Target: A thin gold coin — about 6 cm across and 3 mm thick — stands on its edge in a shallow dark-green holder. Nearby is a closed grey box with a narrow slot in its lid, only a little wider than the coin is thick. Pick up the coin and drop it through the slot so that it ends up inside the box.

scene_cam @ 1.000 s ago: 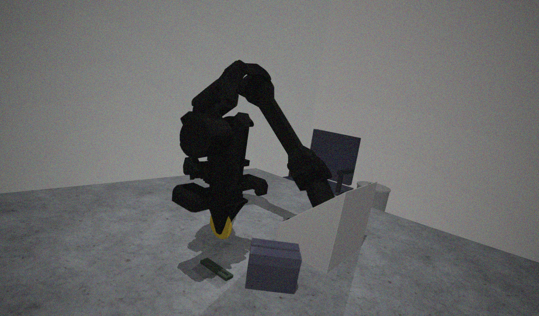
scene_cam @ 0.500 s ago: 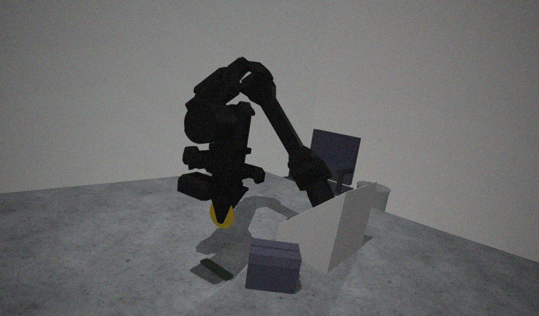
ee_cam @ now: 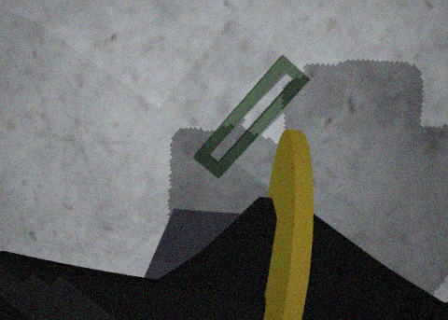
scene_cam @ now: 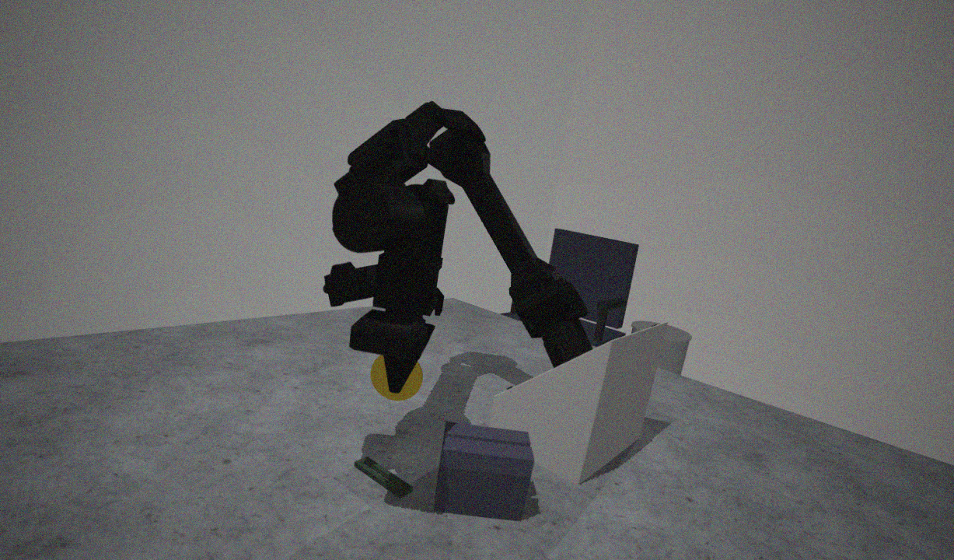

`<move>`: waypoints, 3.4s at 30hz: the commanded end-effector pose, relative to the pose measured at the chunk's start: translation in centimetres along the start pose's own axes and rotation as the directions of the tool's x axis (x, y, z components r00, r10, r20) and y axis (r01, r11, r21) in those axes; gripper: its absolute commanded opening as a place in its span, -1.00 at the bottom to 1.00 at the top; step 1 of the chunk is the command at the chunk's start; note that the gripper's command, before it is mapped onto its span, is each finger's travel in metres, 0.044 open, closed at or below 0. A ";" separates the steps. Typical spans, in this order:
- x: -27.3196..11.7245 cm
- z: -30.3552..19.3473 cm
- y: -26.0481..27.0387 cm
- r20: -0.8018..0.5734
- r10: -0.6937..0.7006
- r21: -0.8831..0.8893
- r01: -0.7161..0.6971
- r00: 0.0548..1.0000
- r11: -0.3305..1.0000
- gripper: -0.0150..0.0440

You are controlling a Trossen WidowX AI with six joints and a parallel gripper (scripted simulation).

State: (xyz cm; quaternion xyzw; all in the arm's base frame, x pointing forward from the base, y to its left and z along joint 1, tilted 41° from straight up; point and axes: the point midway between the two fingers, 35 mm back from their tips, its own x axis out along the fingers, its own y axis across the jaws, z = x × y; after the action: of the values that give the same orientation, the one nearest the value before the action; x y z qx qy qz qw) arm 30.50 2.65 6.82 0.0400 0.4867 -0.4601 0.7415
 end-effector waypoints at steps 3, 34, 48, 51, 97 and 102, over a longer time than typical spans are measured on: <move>0.0 -0.2 -0.2 -0.007 -0.001 -0.049 0.001 1.000 0.999 -0.49; -0.1 -7.6 1.7 -0.016 0.005 -0.052 -0.006 1.000 0.999 -0.49; -0.1 -10.7 1.8 -0.012 0.001 -0.051 -0.001 1.000 0.999 -0.49; -0.2 -10.2 1.9 -0.009 0.007 -0.052 -0.007 1.000 0.999 -0.49; 0.5 -10.7 1.7 -0.002 0.011 -0.056 -0.011 1.000 0.998 -0.49; 0.7 -10.7 1.6 -0.002 0.011 -0.058 -0.011 1.000 0.998 -0.49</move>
State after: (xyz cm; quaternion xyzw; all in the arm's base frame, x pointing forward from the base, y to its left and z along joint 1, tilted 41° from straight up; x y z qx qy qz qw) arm 24.48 8.78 0.17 0.0258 0.5004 -0.4421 0.7440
